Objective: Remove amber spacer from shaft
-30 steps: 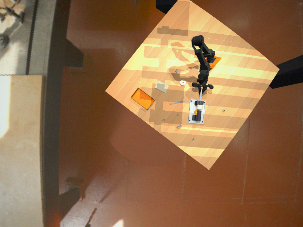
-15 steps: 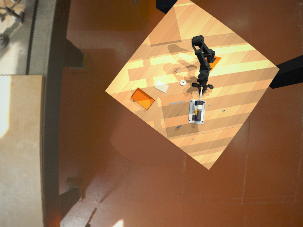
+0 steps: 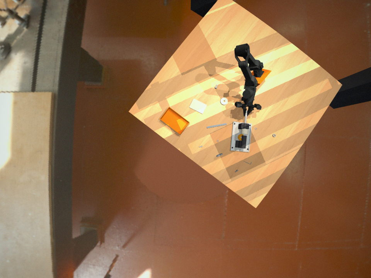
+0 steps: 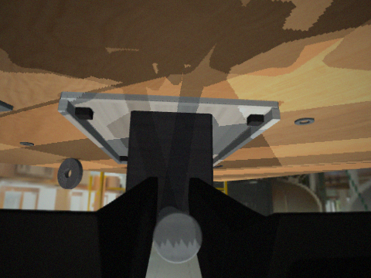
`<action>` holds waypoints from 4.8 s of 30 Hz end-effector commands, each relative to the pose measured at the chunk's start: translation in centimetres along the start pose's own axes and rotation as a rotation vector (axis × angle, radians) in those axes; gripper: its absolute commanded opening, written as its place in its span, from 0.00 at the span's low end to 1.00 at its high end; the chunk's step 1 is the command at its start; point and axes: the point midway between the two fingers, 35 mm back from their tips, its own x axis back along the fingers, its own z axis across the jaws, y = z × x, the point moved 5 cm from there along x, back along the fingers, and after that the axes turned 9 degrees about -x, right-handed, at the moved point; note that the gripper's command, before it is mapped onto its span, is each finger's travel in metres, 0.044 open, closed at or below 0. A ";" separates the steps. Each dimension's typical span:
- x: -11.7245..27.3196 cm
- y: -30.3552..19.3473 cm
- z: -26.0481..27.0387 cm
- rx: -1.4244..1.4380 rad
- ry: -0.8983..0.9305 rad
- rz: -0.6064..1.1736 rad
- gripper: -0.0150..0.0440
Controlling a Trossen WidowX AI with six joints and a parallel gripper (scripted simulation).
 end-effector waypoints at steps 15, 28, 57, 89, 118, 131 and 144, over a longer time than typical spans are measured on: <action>-0.6 -0.3 0.0 0.000 0.000 0.001 0.25; -0.9 -0.5 -0.1 0.000 0.001 0.001 0.25; -1.5 -0.9 -0.1 -0.001 0.001 0.001 0.25; -2.3 -1.4 -0.2 -0.001 0.001 0.002 0.25; -3.0 -1.8 -0.2 -0.001 0.001 0.002 0.25; -3.3 -1.9 -0.2 -0.001 0.001 0.003 0.25; -3.6 -2.1 -0.3 -0.001 0.001 0.003 0.25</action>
